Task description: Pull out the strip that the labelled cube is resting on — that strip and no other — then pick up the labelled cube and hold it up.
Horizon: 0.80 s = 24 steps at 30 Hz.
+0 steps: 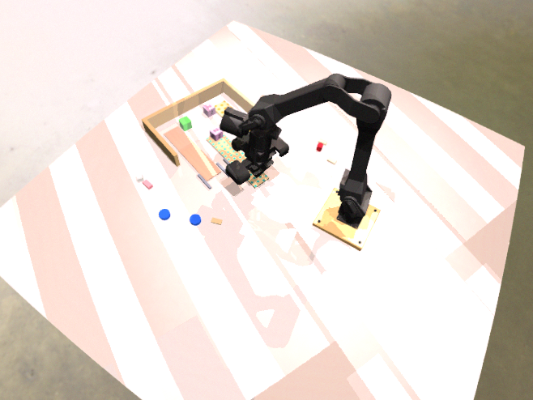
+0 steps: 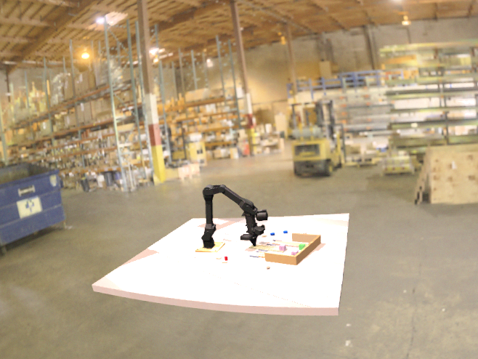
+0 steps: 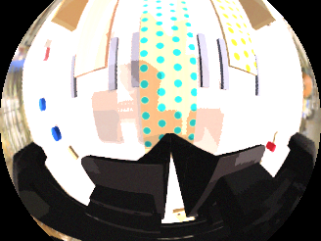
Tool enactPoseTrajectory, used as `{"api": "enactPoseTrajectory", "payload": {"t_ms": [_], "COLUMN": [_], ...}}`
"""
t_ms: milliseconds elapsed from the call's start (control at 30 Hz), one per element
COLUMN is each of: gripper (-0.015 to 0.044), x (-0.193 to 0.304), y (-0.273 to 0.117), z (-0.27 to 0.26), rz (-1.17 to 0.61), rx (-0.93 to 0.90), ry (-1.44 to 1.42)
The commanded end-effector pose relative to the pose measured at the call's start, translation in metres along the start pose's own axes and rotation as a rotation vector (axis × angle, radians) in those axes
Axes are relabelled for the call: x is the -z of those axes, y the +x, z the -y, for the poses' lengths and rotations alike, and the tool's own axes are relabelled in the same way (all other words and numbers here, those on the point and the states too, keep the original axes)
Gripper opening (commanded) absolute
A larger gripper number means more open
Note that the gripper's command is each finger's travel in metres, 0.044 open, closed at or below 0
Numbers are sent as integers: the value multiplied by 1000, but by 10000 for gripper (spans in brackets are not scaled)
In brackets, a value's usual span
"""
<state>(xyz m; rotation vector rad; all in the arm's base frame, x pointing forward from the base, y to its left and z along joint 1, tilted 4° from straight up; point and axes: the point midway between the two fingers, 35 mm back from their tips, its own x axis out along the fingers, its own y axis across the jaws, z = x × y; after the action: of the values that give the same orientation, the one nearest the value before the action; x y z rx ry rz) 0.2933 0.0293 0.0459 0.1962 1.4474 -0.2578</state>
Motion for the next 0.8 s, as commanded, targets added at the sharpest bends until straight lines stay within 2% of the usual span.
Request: {"api": "enactPoseTrajectory", "payload": {"t_ms": [0,767], "gripper": [0,0], "x": [14,49], "y": [5,5], "z": [1,1], "rz": [-26,-30], "rx": [10,10], "ry": [-3,-3]}}
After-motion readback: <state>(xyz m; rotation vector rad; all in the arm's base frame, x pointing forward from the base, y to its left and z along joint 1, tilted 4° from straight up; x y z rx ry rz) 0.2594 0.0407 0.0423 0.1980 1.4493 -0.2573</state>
